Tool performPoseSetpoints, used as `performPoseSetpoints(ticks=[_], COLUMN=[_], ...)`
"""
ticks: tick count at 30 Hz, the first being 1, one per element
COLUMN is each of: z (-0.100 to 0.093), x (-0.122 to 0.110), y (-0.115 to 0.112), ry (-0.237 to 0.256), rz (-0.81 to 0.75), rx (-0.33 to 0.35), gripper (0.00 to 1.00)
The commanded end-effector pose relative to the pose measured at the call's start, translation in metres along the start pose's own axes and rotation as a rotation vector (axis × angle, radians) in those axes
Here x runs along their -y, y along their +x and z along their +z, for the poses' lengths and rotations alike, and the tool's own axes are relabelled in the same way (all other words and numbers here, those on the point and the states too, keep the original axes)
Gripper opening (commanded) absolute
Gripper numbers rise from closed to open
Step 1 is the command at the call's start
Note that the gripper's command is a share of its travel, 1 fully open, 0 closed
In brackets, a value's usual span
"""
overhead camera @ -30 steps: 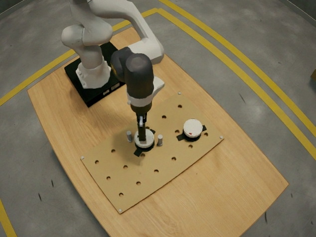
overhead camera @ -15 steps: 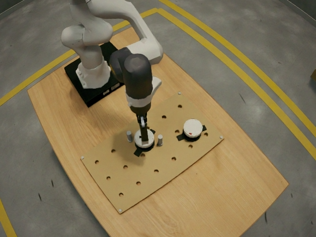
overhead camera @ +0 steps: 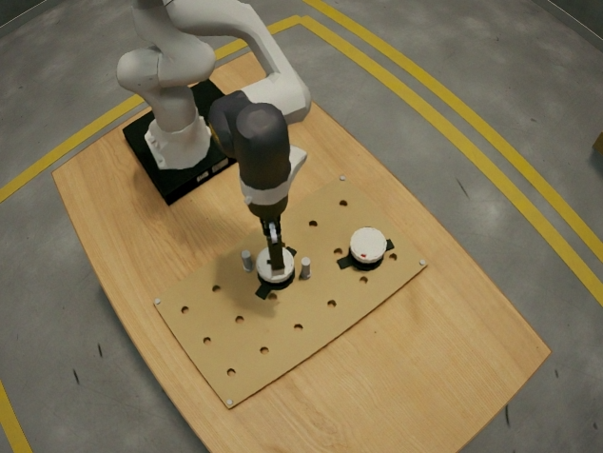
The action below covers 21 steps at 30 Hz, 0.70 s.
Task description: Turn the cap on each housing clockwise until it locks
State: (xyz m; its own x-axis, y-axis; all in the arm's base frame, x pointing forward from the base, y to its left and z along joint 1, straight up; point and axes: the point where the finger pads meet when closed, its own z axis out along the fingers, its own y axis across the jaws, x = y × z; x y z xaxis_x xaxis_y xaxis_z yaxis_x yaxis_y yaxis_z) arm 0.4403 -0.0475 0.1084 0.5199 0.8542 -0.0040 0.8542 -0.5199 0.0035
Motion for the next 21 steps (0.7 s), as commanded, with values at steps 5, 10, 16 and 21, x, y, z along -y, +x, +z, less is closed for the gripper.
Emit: performPoseSetpoints(ticks=[5, 10, 16, 21], z=[0.0012, 0.0013, 0.002, 0.0038], x=[0.0011, 0.0011, 0.0011, 0.0011], y=[0.0006, 0.0006, 0.0006, 0.0006], ry=[0.003, 0.003, 0.003, 0.003], rz=[-0.013, -0.013, -0.013, -0.013], rx=[-0.004, -0.004, -0.004, -0.004], gripper=[0.78, 0.78, 0.78, 0.78])
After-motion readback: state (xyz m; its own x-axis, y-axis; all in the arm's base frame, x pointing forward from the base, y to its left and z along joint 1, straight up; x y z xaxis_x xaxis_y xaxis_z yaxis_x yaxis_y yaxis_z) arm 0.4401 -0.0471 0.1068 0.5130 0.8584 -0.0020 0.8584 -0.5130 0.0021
